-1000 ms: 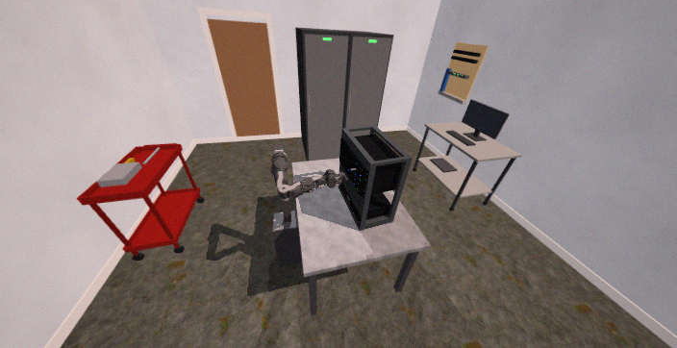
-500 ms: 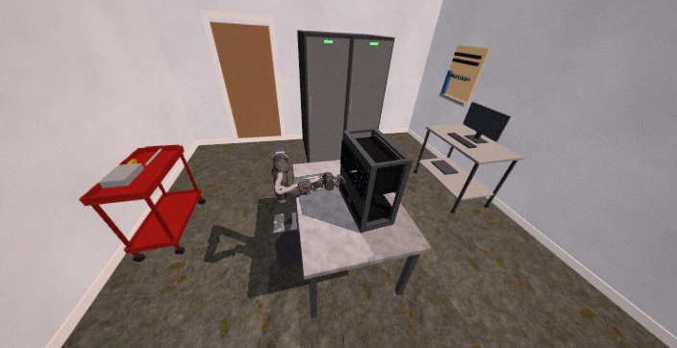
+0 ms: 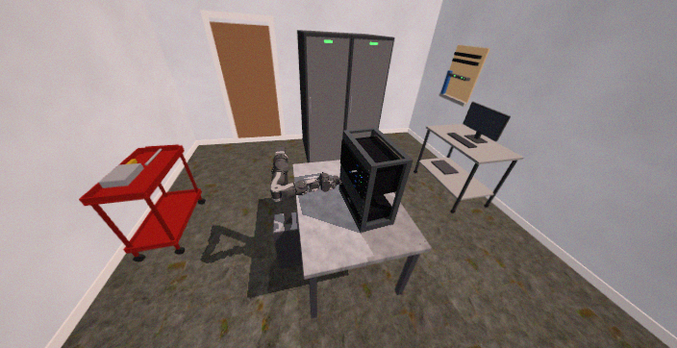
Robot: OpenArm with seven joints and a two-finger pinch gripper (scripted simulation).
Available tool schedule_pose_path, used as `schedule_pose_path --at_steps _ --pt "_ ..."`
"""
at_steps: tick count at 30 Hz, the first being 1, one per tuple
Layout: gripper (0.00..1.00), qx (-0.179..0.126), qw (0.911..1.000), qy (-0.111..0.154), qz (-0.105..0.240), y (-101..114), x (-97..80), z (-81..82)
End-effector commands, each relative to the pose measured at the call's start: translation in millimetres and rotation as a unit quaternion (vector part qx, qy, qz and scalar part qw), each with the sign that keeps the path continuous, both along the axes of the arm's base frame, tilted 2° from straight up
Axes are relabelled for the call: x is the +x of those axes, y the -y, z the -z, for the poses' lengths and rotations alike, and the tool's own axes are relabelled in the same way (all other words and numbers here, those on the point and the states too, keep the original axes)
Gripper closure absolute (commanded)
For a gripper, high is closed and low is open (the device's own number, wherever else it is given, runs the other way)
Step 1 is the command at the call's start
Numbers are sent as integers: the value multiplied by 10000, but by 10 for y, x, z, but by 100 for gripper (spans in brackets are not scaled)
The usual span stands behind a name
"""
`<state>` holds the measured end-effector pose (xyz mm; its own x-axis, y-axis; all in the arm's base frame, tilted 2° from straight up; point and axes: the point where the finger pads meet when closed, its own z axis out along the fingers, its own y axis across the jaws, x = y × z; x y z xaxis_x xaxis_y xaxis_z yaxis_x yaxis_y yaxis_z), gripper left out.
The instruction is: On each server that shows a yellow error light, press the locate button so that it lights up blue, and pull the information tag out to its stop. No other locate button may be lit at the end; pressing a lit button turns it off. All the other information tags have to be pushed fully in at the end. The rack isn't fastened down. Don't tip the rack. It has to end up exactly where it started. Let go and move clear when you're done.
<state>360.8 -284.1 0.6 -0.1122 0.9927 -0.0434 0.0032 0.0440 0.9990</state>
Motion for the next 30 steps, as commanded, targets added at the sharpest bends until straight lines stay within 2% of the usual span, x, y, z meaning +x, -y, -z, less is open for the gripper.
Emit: schedule_pose_path --at_steps 1,7,30 --pt "100 14 10000 11 -20 -2 -22 6" --pt "100 16 10000 8 -12 12 -70 12" --pt "100 16 10000 8 -12 13 -72 12"
